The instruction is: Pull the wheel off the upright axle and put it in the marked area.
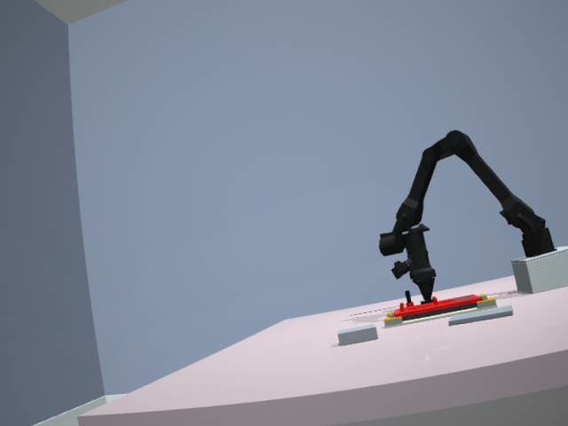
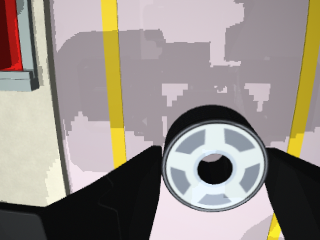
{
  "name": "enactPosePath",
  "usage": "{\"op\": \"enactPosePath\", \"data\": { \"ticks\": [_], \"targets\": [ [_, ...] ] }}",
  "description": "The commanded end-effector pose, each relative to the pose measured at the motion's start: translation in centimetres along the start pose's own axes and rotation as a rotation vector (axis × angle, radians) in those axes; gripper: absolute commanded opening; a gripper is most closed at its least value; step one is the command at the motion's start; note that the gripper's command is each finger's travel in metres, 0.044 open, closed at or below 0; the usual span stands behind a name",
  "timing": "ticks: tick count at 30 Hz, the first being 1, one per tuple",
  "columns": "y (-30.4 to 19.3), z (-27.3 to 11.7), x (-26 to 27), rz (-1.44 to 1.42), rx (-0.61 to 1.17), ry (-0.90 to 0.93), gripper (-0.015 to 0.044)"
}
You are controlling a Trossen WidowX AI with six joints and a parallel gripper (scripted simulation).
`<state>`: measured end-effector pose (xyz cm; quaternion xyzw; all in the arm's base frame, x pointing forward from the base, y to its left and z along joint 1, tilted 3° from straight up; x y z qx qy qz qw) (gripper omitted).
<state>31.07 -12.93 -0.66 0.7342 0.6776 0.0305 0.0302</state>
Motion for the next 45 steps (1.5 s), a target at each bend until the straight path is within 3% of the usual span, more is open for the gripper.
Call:
{"op": "enactPosePath", "data": {
  "ticks": [1, 8, 14, 17, 18, 23, 28, 45],
  "targets": [
    [0.0, 0.0, 0.0, 0.000, 0.003, 0.001, 0.0105],
    [0.0, -0.2, 0.0, 0.000, 0.003, 0.001, 0.0289],
    [0.1, -5.5, 0.0, 0.003, 0.001, 0.003, 0.0300],
    [0.0, -6.0, 0.0, 0.003, 0.001, 0.003, 0.0300],
    [-0.2, -5.2, 0.0, 0.006, 0.000, -0.001, 0.0326],
    [-4.2, -8.1, 1.1, 0.001, 0.003, -0.002, 0.0440],
    [-8.4, -10.4, 2.7, 0.003, 0.008, 0.005, 0.0440],
    [-8.5, -10.5, 2.7, 0.003, 0.008, 0.005, 0.0440]
  ]
}}
Point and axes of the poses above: the point midway between the two fingers, 35 mm back from their tips, its own z axis out along the fingers, its own x axis across the jaws, y = z × x, the point moved 1 cm from there along -z, back along the fingers, and after that the axes turned 6 degrees about z, right-handed, at the moved point
